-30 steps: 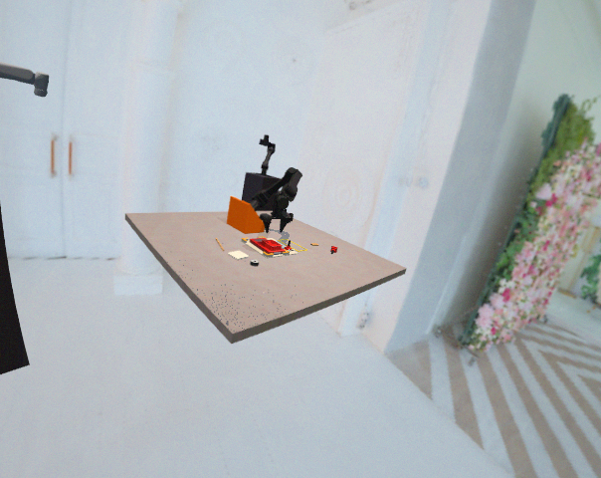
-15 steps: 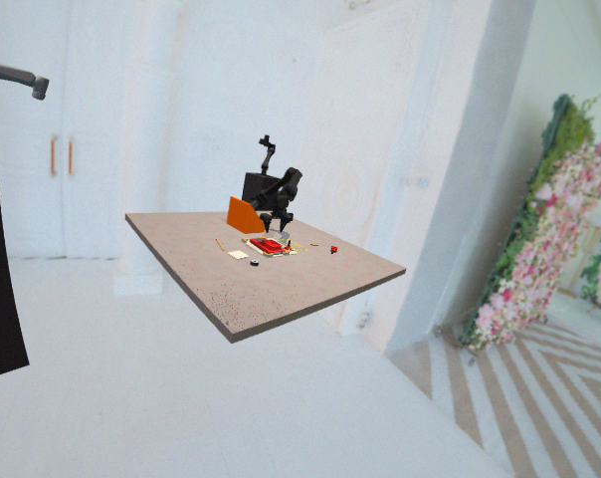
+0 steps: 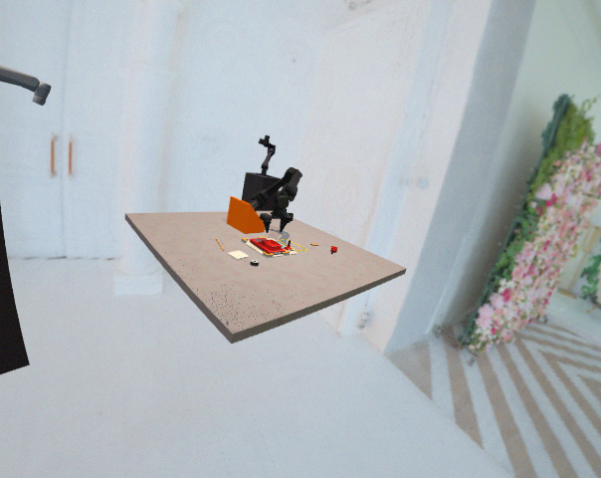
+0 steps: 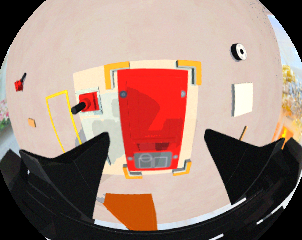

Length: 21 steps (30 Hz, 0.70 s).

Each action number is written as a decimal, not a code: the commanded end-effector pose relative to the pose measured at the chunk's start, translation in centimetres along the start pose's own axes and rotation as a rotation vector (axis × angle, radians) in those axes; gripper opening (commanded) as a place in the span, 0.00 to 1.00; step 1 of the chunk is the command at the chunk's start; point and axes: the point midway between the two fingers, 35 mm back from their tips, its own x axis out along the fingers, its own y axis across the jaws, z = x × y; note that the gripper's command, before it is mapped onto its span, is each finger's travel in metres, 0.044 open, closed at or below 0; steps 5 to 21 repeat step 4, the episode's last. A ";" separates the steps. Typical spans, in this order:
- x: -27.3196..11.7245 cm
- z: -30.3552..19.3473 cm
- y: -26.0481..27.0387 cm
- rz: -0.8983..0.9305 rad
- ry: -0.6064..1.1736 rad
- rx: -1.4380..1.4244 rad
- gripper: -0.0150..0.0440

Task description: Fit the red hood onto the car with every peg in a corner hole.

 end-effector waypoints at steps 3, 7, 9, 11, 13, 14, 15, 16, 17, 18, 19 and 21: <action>0.0 0.0 0.0 -0.003 0.002 -0.004 1.00; 0.0 0.0 0.0 -0.003 0.002 -0.004 1.00; 0.0 0.0 0.0 -0.003 0.002 -0.004 1.00; 0.0 0.0 0.0 -0.003 0.002 -0.004 1.00; 0.0 0.0 0.0 -0.003 0.002 -0.004 1.00; 0.0 0.0 0.0 -0.003 0.002 -0.004 1.00; 0.0 0.0 0.0 -0.003 0.002 -0.004 1.00; 0.0 0.0 0.0 -0.003 0.002 -0.004 1.00; 0.0 0.0 0.0 -0.003 0.002 -0.004 1.00; 0.0 0.0 0.0 -0.003 0.002 -0.004 1.00; 0.0 0.0 0.0 -0.003 0.002 -0.004 1.00; 0.0 0.0 0.0 -0.003 0.002 -0.004 1.00</action>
